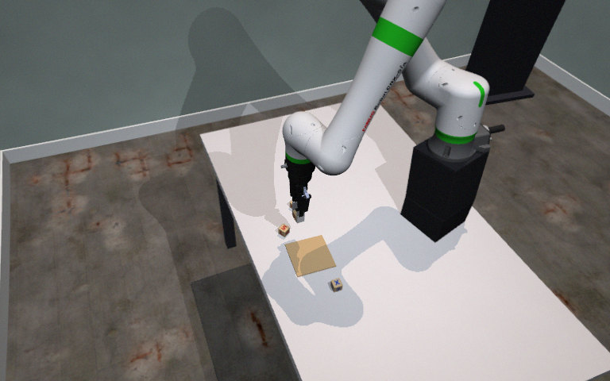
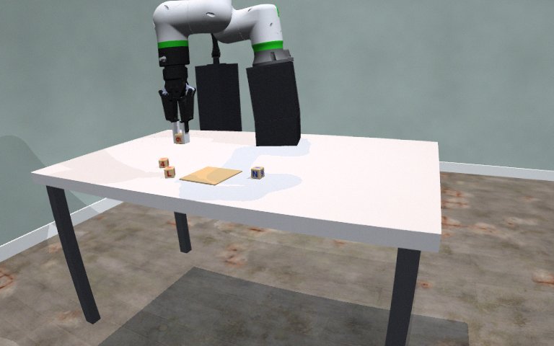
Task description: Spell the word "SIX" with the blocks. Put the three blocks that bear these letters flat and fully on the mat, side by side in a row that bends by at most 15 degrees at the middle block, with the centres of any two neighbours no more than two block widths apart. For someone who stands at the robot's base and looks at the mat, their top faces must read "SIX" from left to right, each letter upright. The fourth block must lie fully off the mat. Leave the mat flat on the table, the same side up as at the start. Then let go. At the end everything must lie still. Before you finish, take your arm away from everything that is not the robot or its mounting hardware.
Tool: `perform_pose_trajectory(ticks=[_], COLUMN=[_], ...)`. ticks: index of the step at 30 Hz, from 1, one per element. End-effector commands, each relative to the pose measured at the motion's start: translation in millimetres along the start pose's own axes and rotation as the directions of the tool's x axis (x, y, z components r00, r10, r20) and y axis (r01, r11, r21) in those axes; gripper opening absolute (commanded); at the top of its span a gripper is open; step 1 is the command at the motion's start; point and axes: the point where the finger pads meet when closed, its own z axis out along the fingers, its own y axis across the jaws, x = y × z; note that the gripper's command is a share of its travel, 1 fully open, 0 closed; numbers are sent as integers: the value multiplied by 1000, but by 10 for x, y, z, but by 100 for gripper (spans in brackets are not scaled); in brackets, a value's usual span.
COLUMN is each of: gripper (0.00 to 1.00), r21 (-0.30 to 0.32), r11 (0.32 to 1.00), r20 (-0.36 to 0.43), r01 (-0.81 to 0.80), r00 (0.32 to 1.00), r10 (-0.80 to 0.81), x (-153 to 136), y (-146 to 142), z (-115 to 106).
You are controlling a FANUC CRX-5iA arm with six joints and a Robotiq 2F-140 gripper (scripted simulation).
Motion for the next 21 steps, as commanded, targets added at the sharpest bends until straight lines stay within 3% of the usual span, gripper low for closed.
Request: perform_pose_trajectory(ticks=[1, 21], gripper=[16, 16], r21=[-3, -3], r11=[1000, 1000], r20=[1, 1], r01=[-14, -15], r00=[1000, 1000], r10=[14, 15], x=[53, 60], y=[-315, -337], z=[8, 62])
